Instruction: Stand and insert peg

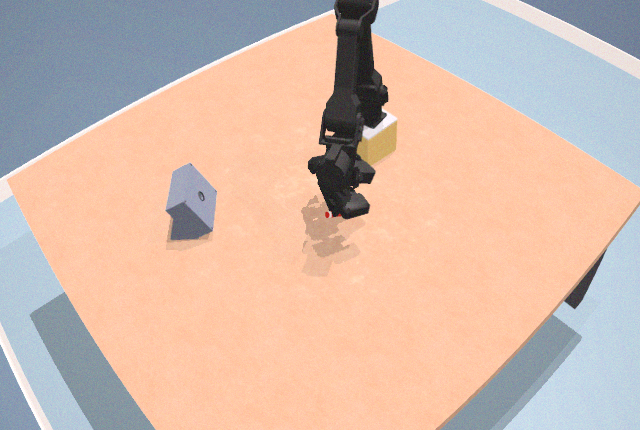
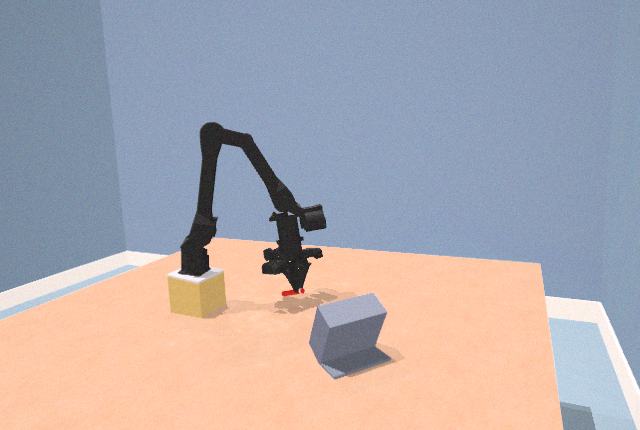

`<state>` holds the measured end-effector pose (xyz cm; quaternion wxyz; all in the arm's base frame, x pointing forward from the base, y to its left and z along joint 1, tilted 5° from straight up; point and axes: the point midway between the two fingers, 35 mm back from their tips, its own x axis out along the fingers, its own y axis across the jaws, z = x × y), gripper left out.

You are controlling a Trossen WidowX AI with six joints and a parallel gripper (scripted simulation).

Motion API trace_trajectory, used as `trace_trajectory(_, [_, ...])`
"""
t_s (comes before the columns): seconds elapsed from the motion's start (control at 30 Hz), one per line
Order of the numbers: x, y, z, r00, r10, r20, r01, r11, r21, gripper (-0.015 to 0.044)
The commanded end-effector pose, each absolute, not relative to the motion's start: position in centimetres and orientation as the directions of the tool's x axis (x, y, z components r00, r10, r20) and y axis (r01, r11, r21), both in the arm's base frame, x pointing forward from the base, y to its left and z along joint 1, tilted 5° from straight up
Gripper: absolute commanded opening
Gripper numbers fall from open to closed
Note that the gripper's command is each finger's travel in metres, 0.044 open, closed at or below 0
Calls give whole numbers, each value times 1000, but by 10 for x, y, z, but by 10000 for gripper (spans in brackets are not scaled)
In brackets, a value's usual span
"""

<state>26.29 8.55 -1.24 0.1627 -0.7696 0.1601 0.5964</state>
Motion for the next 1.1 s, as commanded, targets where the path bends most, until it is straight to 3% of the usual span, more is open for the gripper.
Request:
trace_trajectory(0.0, [260, 86, -11, 271, -74, -960, -444, -894, -57, 49])
trace_trajectory(1.07, [242, 94, -2, 492, -190, -849, -445, -894, -57, 49])
